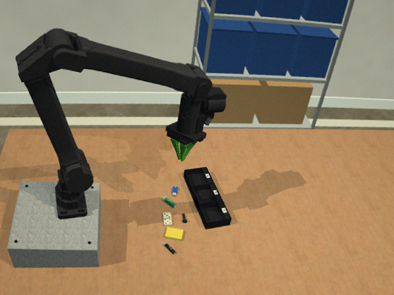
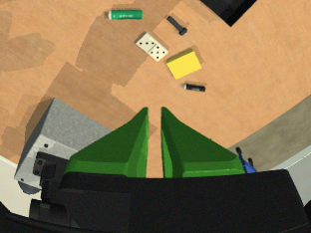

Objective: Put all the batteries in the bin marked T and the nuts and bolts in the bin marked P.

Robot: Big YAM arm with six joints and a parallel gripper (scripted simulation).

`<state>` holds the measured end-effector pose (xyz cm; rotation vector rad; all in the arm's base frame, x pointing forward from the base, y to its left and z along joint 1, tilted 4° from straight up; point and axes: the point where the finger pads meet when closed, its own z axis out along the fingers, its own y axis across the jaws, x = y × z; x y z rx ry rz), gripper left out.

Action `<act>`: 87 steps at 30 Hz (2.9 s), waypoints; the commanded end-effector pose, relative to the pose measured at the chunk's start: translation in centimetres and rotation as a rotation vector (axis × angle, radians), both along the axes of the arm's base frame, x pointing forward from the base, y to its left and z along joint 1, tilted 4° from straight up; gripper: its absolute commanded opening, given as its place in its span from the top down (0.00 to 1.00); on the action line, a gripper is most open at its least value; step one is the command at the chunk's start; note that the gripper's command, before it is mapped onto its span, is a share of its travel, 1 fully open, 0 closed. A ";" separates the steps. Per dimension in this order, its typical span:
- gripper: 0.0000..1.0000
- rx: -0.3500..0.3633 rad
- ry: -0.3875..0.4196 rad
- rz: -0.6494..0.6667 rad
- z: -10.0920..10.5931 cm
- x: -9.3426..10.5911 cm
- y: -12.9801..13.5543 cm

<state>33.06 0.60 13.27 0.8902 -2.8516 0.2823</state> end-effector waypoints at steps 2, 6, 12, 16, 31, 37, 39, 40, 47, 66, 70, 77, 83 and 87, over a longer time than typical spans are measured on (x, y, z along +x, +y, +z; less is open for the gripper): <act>0.92 0.019 -0.078 -0.174 0.3 0.0 -1.0; 0.92 0.028 -0.097 -0.235 0.4 -0.1 -1.8; 0.92 0.072 -0.156 -0.442 0.5 -0.2 -3.6; 0.92 0.097 -0.189 -0.563 0.7 -0.4 -4.8; 0.92 0.124 -0.235 -0.779 0.0 -0.6 -5.8; 0.92 0.125 -0.237 -0.774 0.0 -0.6 -5.6; 0.92 0.125 -0.237 -0.773 0.0 -0.6 -5.5; 0.92 0.125 -0.237 -0.773 0.0 -0.6 -5.5; 0.92 0.127 -0.240 -0.768 0.0 -0.6 -5.3; 0.92 0.139 -0.257 -0.598 -4.2 6.4 -6.9; 0.92 0.138 -0.255 -0.603 -6.8 8.6 -7.5; 0.92 0.138 -0.252 -0.596 -10.2 11.3 -7.6; 0.92 0.138 -0.249 -0.598 -13.7 14.2 -8.2; 0.92 0.141 -0.266 -0.592 -12.4 14.5 -8.0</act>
